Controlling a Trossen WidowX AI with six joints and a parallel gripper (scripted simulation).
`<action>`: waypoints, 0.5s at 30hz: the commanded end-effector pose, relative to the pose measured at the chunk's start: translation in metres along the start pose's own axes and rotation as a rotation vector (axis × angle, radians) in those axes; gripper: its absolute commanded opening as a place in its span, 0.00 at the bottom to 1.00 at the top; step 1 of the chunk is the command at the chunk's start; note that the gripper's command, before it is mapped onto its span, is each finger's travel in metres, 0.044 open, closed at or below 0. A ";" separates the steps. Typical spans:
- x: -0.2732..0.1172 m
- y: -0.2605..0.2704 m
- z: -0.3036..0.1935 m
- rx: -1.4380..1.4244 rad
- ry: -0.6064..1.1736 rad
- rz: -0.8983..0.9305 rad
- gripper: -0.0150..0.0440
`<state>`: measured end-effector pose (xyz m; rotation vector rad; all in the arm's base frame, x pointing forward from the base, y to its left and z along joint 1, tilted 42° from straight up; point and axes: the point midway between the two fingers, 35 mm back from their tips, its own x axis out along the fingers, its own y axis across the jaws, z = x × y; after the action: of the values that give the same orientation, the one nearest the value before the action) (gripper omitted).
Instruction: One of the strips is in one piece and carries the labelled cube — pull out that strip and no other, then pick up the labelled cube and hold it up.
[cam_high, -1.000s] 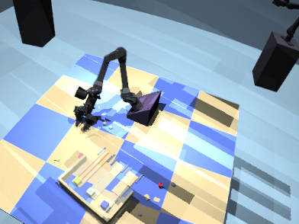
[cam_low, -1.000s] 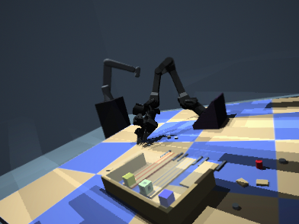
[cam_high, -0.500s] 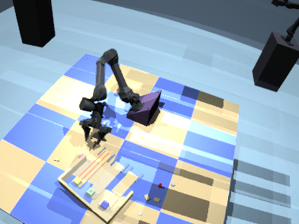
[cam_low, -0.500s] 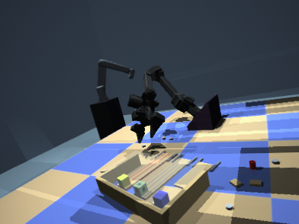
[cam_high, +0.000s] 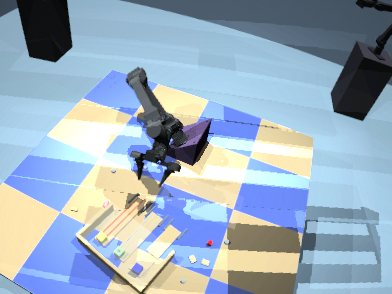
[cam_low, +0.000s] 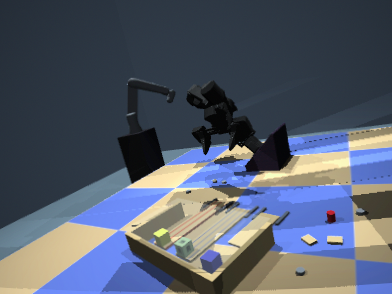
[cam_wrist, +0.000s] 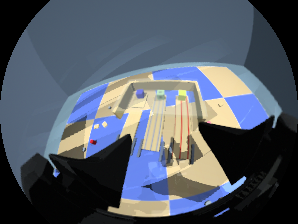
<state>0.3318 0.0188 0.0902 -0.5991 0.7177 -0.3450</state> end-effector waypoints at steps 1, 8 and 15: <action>-0.018 0.020 0.009 -0.045 -0.043 -0.032 0.93; -0.017 0.021 0.009 -0.040 -0.039 -0.024 0.89; 0.022 0.034 0.015 0.040 0.189 0.015 0.58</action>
<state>0.3473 0.0447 0.0770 -0.5752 0.8084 -0.3635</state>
